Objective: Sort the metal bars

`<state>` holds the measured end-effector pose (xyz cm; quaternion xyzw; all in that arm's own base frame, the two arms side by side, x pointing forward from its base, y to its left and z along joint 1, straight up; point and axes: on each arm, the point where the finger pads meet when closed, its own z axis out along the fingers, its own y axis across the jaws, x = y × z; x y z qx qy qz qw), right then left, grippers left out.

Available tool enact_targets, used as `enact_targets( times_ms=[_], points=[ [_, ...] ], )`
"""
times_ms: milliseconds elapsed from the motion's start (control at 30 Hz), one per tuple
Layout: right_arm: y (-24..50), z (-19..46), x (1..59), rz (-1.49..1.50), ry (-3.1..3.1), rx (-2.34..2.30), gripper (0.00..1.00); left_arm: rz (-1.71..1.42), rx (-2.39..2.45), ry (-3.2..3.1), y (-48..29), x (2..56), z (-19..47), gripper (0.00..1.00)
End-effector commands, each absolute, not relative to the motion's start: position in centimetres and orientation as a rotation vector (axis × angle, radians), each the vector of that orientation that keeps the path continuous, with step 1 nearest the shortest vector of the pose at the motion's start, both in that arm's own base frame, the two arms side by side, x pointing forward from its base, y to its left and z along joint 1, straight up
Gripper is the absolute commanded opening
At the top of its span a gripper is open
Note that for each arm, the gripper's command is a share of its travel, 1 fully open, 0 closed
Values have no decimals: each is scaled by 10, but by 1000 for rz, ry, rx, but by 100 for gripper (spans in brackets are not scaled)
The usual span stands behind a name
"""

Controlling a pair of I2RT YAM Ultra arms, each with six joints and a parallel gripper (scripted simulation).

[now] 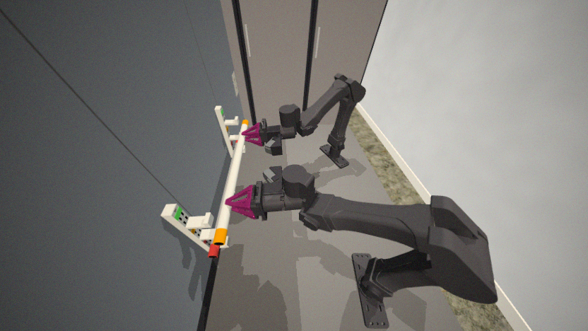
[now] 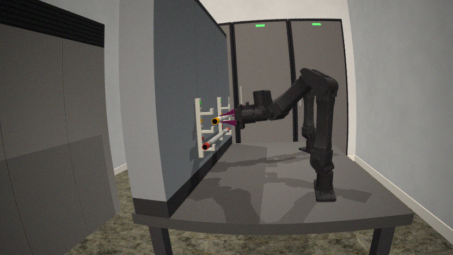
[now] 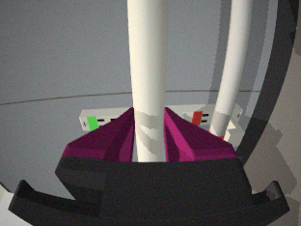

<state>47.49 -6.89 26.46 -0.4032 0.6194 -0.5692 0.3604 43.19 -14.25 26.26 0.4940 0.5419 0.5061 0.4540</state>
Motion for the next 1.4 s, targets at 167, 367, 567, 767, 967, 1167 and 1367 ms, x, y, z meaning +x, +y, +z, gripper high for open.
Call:
enact_targets(
  times_ms=[167, 367, 567, 767, 967, 1167, 1367],
  points=[
    [-73, 286, 475, -1527, 1536, -969, 0, 1288, 1158, 1297, -141, 431, 281, 0],
    [-73, 283, 475, -1527, 1536, -969, 0, 1288, 1158, 1297, -141, 431, 279, 0],
    [-73, 281, 475, -1527, 1536, -969, 0, 1288, 1158, 1297, -141, 431, 278, 0],
    [-75, 281, 479, -1527, 1536, -968, 0, 1288, 1157, 1297, -141, 436, 278, 0],
    [-78, 281, 484, -1527, 1536, -968, 0, 1288, 1157, 1297, -140, 441, 279, 0],
    [-79, 282, 487, -1527, 1536, -968, 0, 1288, 1157, 1297, -140, 445, 279, 0],
    [-82, 286, 492, -1527, 1536, -967, 0, 1288, 1155, 1297, -139, 450, 283, 0]
  ],
)
